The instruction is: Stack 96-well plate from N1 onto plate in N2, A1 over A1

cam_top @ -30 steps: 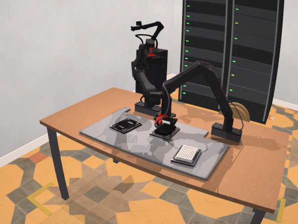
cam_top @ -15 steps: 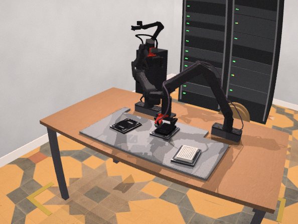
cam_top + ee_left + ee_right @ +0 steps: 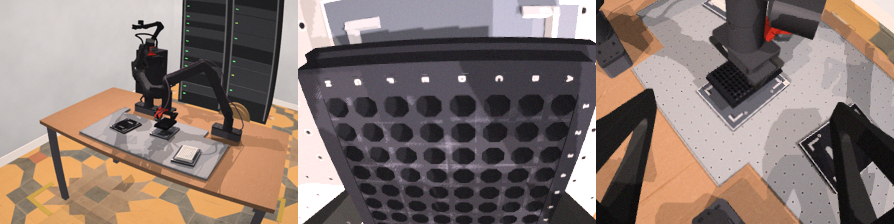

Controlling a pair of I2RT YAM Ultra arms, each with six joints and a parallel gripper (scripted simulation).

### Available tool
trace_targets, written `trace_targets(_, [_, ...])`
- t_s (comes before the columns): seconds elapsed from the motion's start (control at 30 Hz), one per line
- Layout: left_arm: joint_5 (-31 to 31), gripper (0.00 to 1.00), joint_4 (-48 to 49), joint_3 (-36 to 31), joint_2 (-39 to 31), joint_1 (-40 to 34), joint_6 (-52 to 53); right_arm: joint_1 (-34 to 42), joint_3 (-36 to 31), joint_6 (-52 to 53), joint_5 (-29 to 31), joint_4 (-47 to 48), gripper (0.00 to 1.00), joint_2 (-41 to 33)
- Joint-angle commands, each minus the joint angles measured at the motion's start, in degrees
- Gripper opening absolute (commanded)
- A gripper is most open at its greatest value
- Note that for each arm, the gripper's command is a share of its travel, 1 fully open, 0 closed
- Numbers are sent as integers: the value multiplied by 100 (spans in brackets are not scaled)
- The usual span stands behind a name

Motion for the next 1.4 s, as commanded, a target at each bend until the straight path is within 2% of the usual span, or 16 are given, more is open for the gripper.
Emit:
trace_targets(0.0, [-34, 79, -24, -205, -347, 337, 628, 30, -49, 7, -44, 958, 100, 173])
trace_targets(0.27, [-81, 79, -83, -812, -829, 1995, 2336, 29, -1144, -56, -28, 3810, 100, 1216])
trace_targets(0.33, [-81, 79, -83, -812, -829, 1995, 2336, 29, -1144, -56, -28, 3810, 100, 1216])
trace_targets(0.37, [-10, 79, -91, -727, -851, 2268, 2611, -15, -1310, -73, -69, 4442, 100, 1566])
trace_targets(0.6, [-51, 79, -206, -468, -716, 3707, 3763, -103, -2462, -111, -168, 6871, 100, 2874])
trace_targets(0.83, [-31, 79, -341, -27, -407, 4314, 4156, -161, -3281, -120, -263, 8782, 100, 4099])
trace_targets(0.9, [-31, 79, -341, -27, -407, 4314, 4156, -161, -3281, -120, -263, 8782, 100, 4099])
trace_targets(0.93, [-25, 79, -361, 7, -385, 4292, 4117, -171, -3442, -116, -285, 9197, 100, 4242])
trace_targets(1.07, [-46, 79, -396, 26, -373, 4294, 3640, -184, -3602, -110, -306, 9578, 100, 4524])
trace_targets(1.37, [-76, 79, -402, 69, -357, 4273, 3521, -191, -3664, -104, -304, 9703, 100, 4647])
